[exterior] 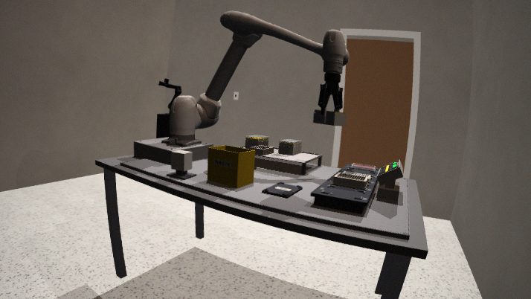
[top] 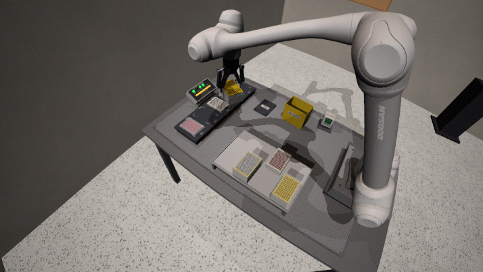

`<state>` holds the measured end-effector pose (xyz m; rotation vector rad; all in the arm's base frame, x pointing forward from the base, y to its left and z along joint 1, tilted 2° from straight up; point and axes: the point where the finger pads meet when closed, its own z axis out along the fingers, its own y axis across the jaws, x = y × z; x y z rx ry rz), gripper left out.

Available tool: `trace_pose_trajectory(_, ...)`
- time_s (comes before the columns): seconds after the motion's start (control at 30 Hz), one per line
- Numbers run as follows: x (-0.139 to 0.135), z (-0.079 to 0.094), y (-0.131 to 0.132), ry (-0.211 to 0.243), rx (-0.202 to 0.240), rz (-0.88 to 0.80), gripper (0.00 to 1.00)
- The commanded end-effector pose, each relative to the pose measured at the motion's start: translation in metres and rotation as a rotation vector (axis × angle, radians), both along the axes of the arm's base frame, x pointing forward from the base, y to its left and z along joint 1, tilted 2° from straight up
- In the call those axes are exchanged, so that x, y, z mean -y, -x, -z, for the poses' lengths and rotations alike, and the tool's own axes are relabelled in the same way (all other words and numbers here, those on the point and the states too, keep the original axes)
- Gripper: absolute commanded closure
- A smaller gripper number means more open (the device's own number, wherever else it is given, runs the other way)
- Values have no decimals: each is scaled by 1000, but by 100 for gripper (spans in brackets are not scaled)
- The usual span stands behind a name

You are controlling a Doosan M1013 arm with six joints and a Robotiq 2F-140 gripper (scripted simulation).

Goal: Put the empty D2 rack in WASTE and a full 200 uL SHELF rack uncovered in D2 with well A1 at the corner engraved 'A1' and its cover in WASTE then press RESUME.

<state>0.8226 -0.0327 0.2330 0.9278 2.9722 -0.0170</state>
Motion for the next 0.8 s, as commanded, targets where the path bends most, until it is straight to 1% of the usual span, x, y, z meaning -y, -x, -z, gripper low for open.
trace_pose_trajectory(0.0,0,0,0,-1,1,23,100)
trace_pose_trajectory(0.5,0,0,0,-8,6,323,100)
trace_pose_trajectory(0.57,0,0,0,-8,6,323,100)
trace_pose_trajectory(0.67,0,0,0,-9,7,383,100)
trace_pose_trajectory(0.77,15,0,2,-11,8,443,100)
